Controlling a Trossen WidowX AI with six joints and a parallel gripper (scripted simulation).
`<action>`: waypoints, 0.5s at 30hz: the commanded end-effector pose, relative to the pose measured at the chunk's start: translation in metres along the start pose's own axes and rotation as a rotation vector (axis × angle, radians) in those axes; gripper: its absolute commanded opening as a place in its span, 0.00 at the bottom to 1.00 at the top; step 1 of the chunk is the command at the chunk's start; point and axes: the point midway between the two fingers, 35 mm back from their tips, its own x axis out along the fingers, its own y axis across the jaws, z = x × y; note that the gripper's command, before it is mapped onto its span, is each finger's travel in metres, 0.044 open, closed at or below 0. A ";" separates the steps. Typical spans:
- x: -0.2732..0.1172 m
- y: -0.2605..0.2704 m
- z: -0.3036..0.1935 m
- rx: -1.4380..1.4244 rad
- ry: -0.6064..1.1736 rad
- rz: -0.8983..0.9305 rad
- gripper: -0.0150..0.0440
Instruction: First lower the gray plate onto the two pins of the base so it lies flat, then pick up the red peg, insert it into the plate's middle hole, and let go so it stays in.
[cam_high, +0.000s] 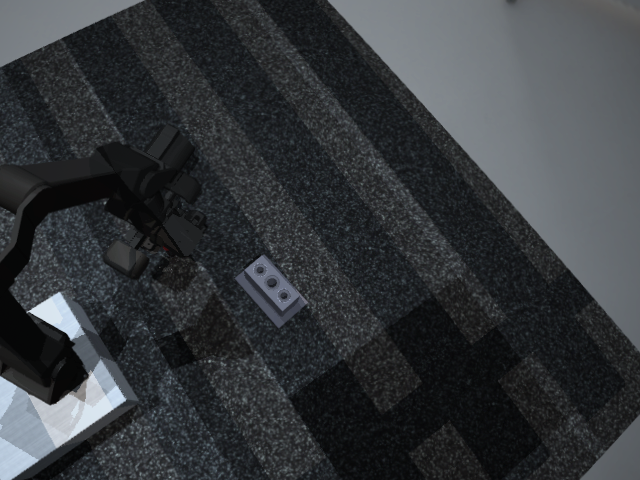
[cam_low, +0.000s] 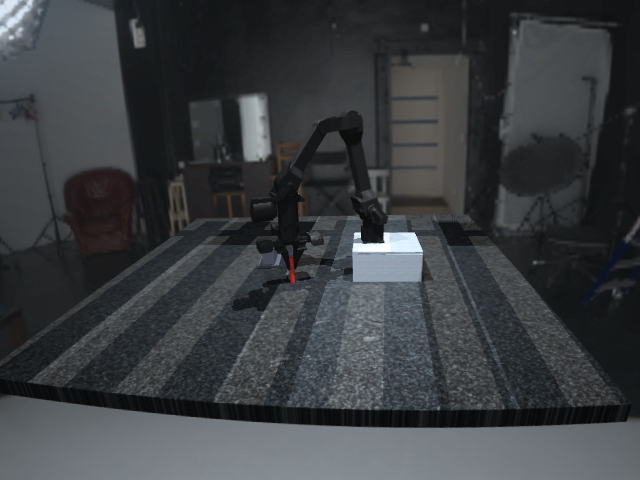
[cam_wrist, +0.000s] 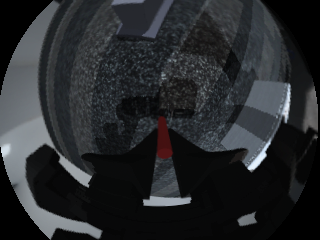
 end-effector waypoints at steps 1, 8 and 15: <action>0.001 -0.001 0.000 -0.004 0.001 -0.003 0.25; -0.006 0.000 0.000 -0.004 0.001 -0.003 0.25; -0.027 0.003 0.000 -0.004 0.001 -0.003 0.25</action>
